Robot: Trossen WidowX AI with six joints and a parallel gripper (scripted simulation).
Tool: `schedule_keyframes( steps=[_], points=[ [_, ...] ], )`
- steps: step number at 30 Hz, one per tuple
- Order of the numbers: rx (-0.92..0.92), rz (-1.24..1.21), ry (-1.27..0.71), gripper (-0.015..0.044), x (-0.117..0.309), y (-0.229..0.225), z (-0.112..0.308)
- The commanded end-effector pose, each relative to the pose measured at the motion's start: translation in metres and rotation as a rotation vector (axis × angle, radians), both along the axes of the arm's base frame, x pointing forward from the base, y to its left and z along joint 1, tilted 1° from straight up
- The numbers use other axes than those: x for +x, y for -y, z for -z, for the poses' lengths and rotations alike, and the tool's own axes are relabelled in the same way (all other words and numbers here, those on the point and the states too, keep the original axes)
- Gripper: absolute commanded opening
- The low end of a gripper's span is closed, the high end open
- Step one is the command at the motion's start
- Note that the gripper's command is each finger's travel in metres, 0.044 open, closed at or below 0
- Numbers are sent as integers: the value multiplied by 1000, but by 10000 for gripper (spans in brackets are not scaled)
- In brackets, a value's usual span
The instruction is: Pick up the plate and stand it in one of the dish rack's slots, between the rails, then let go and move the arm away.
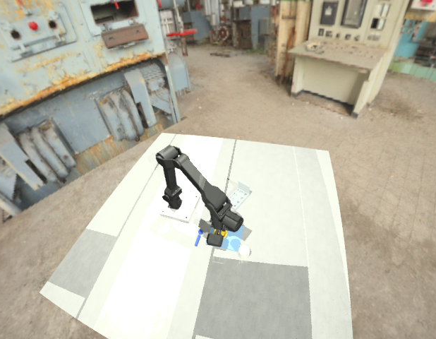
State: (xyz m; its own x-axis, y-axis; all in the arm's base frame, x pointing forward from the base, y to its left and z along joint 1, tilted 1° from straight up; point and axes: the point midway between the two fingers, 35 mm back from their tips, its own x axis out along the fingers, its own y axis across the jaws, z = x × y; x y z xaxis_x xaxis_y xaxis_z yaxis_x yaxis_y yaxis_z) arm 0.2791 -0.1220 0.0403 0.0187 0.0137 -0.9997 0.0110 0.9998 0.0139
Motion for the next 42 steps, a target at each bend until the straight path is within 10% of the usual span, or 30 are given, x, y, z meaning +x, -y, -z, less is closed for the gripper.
schedule_keyframes(
  steps=[1,42],
  points=[
    [-1,1,6,6,5,2,-17],
    [-2,0,6,0,13,10,-160]
  ],
)
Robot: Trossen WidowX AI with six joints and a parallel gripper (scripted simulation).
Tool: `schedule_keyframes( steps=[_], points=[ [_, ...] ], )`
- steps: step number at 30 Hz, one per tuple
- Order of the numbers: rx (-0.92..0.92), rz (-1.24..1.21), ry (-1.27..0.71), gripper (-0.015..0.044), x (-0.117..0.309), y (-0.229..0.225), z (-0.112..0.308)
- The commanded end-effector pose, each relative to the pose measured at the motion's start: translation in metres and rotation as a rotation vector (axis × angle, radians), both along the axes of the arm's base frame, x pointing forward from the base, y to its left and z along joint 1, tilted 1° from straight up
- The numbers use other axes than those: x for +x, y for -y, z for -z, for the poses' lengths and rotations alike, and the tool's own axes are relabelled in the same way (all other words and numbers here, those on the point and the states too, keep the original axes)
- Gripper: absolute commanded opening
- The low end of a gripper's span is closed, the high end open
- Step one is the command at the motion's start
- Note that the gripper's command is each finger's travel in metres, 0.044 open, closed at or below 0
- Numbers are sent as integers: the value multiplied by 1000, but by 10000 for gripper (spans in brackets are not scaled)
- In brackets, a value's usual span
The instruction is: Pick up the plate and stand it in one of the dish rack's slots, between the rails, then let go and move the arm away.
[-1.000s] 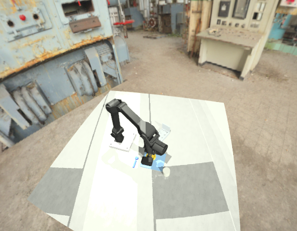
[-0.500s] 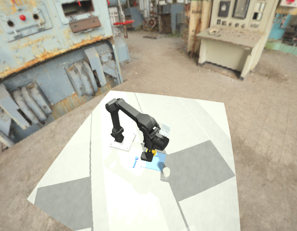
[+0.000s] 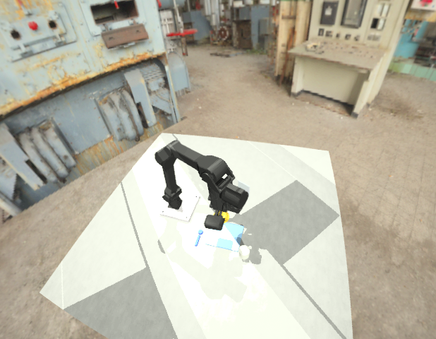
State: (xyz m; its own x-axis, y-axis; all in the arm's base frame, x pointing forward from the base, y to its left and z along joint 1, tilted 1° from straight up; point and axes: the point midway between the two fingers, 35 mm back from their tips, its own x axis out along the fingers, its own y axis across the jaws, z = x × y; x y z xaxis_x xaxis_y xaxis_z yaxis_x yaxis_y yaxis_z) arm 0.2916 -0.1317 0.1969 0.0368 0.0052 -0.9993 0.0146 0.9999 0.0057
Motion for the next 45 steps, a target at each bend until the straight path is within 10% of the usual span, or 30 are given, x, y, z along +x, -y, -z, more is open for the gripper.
schedule_keyframes(
  steps=[1,16,45],
  points=[
    [7,2,-12,0,0,-2,-3],
    [31,455,-20,0,-32,-140,-4],
    [376,327,204,0,51,-156,60]
  ],
)
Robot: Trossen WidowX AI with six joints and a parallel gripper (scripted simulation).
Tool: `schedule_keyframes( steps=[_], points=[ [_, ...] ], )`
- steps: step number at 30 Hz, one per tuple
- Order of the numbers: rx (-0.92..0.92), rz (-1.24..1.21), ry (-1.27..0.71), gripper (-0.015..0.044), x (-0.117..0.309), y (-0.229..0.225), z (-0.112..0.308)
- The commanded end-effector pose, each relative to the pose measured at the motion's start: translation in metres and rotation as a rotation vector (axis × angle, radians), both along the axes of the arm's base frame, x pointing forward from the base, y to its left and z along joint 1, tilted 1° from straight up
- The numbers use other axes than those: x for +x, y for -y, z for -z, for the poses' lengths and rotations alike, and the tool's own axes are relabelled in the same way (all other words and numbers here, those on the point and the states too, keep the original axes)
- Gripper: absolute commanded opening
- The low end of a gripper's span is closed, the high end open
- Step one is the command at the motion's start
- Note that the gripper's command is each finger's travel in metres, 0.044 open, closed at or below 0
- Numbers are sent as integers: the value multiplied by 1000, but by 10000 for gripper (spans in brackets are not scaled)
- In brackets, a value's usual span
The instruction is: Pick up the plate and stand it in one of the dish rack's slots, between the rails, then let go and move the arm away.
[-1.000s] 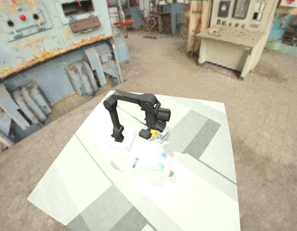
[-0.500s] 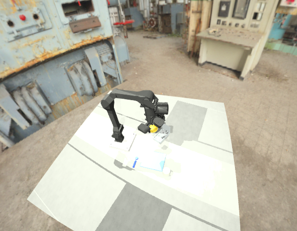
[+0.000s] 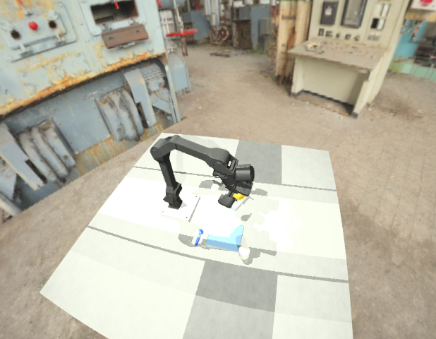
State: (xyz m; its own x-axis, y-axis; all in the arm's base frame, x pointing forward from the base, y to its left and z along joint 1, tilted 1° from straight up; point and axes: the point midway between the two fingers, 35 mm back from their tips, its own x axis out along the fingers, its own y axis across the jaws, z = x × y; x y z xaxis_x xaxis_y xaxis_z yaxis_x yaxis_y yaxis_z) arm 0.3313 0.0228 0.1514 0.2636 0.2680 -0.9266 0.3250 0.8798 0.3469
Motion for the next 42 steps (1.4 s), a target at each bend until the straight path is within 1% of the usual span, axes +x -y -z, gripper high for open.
schedule_keyframes(
  steps=[1,9,15,24,33,42],
  points=[
    [57,-36,55,0,14,-2,17],
    [146,-104,201,0,37,-3,35],
    [160,-133,275,0,45,2,45],
    [222,-220,450,0,57,5,59],
    [273,-322,635,0,60,7,67],
    [303,-434,822,0,52,8,72]
  ],
)
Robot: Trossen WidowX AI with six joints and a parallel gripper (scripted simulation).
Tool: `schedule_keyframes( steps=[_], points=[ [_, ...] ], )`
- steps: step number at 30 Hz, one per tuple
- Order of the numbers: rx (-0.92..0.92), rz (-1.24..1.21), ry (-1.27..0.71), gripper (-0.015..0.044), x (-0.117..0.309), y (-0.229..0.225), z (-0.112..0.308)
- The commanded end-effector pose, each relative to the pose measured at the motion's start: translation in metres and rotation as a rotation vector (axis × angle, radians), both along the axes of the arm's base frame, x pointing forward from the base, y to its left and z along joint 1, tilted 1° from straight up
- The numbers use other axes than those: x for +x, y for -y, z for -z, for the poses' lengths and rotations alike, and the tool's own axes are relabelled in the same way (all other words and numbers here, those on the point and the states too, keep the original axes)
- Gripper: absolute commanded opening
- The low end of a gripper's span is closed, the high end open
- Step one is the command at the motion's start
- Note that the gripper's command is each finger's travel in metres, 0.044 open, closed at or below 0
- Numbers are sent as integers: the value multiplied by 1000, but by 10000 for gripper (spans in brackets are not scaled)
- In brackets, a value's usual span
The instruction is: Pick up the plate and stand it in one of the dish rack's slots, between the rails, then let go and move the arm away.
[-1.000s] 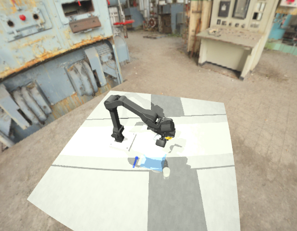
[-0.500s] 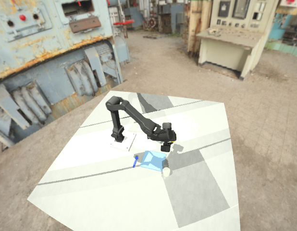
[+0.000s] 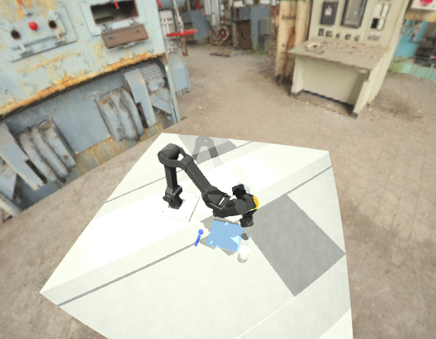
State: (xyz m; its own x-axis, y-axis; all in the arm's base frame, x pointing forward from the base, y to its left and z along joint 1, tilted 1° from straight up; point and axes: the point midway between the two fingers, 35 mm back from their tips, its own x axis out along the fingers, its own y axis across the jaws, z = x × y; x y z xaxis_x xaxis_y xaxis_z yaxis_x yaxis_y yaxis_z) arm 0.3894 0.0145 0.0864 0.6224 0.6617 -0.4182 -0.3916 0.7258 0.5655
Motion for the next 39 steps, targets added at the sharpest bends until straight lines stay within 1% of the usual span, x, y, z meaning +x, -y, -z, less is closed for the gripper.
schedule_keyframes(
  steps=[1,13,26,34,39],
  points=[
    [16,-48,77,0,-7,0,8],
    [21,-176,339,0,-34,-1,9],
    [-24,-333,635,0,-78,-11,8],
    [-35,-410,770,0,-107,-13,6],
    [-36,-416,780,0,-110,-13,6]
  ],
)
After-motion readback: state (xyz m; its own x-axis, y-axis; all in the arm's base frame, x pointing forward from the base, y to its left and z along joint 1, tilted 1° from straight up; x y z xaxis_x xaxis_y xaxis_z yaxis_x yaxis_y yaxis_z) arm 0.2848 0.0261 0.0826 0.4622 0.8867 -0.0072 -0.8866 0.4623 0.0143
